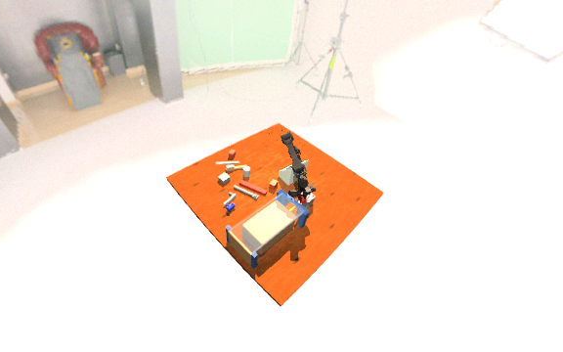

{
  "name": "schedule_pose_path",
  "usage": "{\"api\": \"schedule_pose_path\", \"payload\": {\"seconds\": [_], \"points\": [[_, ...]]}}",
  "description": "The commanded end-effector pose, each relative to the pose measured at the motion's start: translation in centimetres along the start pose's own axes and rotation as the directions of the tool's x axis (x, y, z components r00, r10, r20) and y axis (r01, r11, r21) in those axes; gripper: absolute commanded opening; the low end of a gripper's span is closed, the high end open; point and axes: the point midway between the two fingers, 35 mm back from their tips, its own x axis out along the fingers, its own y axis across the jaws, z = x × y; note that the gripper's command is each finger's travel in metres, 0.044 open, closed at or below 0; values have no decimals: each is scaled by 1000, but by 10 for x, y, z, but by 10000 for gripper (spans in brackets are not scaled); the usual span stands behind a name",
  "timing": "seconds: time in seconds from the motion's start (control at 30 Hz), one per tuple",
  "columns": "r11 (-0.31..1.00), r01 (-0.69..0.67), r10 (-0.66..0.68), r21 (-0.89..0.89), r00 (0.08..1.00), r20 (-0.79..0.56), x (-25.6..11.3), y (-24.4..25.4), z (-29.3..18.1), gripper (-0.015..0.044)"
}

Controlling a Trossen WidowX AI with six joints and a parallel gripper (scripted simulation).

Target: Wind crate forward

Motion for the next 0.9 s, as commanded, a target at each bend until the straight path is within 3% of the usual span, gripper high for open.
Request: {"api": "schedule_pose_path", "payload": {"seconds": [0.0,0.87], "points": [[1000,-16,16,-6,1000,20,6,13,12,0],[1000,-18,18,-6,1000,22,13,38,30,0]]}}
